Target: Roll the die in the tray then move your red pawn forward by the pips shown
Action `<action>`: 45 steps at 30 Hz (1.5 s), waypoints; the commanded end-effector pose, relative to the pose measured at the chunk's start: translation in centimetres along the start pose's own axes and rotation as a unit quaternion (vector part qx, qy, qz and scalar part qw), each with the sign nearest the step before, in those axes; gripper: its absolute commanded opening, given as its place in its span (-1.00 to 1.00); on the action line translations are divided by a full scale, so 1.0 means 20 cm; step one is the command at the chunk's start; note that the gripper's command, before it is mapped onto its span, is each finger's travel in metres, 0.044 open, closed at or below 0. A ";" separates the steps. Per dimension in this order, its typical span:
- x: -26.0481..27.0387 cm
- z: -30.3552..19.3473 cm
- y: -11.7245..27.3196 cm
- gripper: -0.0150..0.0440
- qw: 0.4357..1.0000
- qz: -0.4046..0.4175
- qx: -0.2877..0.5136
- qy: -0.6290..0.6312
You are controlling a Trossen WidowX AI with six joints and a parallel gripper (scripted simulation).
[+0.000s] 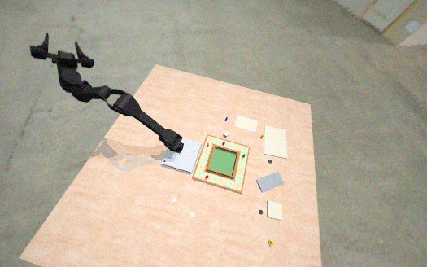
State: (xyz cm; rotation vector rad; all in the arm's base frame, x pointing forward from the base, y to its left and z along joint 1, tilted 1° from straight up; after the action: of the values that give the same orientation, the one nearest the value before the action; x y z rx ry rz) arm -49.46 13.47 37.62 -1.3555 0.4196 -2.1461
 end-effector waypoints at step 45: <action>-2.24 1.66 -0.57 0.44 0.873 -0.439 0.030 0.211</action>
State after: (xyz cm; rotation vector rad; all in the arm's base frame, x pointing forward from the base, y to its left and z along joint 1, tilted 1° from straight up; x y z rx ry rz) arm -13.29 50.44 27.22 -1.0446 -0.0726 -3.1330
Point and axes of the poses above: the point midway between the two fingers, 35 mm back from their tips, its own y axis back along the fingers, its own x axis across the jaws, z = x × y, the point moved 5 cm from there along y, back along the fingers, and after that the axes turned 12 degrees about -y, right-handed, at the moved point
